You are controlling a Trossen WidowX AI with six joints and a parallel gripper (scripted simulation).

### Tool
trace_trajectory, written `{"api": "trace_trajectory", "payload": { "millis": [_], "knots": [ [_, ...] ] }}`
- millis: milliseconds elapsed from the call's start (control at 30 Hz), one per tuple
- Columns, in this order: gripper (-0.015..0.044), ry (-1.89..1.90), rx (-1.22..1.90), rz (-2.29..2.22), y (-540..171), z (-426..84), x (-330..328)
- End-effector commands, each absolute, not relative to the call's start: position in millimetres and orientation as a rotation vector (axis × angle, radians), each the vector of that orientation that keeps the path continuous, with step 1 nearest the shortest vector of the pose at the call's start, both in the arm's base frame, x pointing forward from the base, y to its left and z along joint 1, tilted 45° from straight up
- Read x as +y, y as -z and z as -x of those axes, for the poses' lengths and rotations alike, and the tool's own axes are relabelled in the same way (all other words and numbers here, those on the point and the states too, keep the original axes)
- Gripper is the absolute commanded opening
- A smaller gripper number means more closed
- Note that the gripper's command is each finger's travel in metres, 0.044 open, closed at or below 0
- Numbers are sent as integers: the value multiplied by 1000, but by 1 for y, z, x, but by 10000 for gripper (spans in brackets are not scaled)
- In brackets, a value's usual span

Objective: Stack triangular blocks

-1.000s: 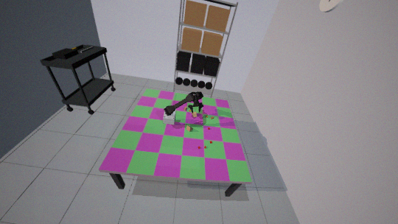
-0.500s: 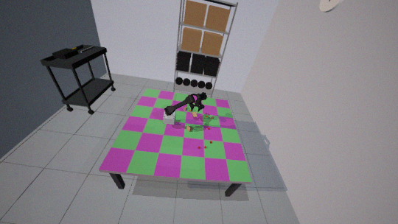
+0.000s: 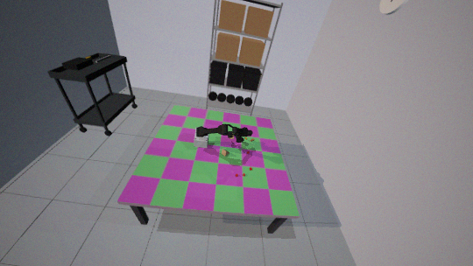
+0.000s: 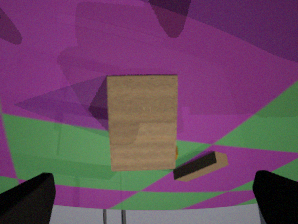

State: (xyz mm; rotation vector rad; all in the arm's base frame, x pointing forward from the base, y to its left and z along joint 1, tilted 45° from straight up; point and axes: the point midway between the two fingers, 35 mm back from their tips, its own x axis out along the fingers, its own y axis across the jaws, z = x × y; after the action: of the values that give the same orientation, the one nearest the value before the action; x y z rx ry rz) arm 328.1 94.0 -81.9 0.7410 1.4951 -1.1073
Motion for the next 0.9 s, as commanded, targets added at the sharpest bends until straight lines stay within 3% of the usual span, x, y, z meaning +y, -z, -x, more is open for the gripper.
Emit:
{"api": "trace_trajectory", "payload": {
  "millis": [0, 167, 500, 867],
  "knots": [
    [440, 1054, 1528, -760, 81, -327, 99],
    [440, 1054, 1528, -760, 87, -327, 99],
    [440, 1055, 1528, -759, 177, -305, 92],
    [440, 1055, 1528, -759, 179, -305, 92]
  ]
}}
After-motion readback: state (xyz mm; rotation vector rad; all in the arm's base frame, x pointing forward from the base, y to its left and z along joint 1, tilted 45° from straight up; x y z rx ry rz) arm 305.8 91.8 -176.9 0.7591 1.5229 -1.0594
